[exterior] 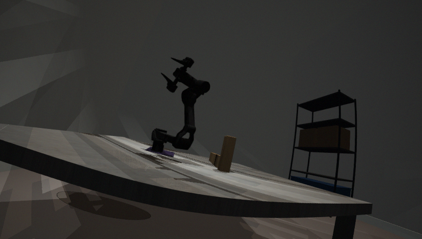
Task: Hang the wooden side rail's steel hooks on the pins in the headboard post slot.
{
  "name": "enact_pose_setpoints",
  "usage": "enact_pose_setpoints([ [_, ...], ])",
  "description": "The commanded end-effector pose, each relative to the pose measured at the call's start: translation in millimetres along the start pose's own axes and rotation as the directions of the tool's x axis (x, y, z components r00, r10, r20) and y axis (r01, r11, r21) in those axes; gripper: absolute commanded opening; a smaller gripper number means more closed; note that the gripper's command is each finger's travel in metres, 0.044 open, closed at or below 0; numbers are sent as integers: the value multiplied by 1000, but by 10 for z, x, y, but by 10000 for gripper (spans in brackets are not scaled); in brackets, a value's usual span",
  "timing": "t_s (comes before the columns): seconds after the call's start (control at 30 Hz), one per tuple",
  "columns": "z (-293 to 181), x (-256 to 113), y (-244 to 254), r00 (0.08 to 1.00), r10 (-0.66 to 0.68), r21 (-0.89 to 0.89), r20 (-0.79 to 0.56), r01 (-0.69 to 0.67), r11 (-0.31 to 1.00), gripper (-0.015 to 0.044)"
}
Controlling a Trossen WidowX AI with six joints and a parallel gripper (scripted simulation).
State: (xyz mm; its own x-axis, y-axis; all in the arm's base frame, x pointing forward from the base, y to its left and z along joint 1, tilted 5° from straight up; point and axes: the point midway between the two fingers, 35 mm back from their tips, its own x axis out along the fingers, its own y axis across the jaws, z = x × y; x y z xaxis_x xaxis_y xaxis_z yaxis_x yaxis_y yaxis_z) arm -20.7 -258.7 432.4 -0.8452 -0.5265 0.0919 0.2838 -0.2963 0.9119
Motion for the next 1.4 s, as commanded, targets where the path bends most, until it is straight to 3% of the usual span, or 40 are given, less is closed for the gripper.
enact_pose_setpoints([
  [0.0,12,6,1,1000,2,-8,3,-2,1000,426],
  [0.1,249,104,2,997,31,-91,66,-25,996,440],
  [0.3,1172,280,-106,946,74,-198,315,-10,980,440],
  [0.6,2457,-91,-370,718,130,-344,684,161,925,440],
  [0.8,3073,-706,-559,464,167,-357,870,360,862,440],
  [1.0,3396,-1520,-733,149,209,-257,966,578,775,440],
  [1.2,3370,-2427,-888,-192,257,-29,947,747,664,440],
  [1.37,3073,-3145,-1001,-461,300,234,835,792,564,440],
])
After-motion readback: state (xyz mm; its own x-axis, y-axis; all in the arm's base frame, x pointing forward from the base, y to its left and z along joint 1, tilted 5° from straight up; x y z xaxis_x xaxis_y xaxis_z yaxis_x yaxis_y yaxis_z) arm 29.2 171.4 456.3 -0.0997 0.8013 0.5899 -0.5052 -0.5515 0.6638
